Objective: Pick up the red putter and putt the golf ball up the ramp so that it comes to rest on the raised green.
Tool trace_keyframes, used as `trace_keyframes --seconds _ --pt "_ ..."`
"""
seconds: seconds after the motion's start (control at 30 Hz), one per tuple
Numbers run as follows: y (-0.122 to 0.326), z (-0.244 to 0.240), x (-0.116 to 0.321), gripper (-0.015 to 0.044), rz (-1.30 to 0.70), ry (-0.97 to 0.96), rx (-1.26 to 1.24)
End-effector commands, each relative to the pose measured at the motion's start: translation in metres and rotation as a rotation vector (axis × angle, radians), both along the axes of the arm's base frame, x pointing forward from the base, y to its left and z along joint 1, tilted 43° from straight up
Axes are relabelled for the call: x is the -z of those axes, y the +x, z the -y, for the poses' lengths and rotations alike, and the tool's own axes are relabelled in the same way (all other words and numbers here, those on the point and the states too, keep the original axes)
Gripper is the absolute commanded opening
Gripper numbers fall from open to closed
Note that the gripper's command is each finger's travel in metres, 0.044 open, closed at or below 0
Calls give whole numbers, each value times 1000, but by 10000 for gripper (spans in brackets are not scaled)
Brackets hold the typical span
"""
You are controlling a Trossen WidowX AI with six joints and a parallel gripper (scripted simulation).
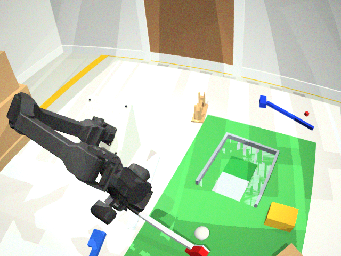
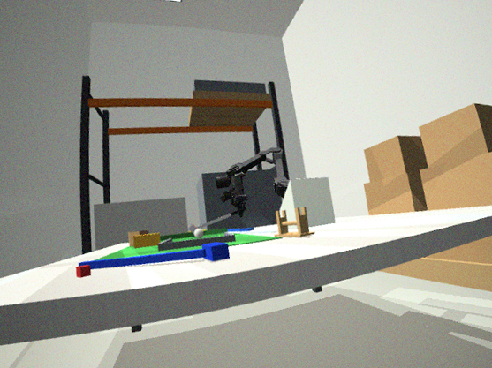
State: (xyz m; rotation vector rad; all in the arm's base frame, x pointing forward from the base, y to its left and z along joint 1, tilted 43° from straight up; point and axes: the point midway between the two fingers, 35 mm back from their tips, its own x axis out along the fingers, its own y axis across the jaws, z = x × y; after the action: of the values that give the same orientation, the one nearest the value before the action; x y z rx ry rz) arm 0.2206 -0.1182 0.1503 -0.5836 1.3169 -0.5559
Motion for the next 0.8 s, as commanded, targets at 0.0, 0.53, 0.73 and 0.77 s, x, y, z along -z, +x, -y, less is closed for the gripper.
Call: trace_keyframes --seconds 0.0,0.53,0.73,0.77 --pt "0 0 0 0 1 0 0" --pt "0 22 -18 0 1 1 -7" --pt "0 22 -18 0 1 1 -7" --pt "-2 21 -15 0 -11 5 -10"
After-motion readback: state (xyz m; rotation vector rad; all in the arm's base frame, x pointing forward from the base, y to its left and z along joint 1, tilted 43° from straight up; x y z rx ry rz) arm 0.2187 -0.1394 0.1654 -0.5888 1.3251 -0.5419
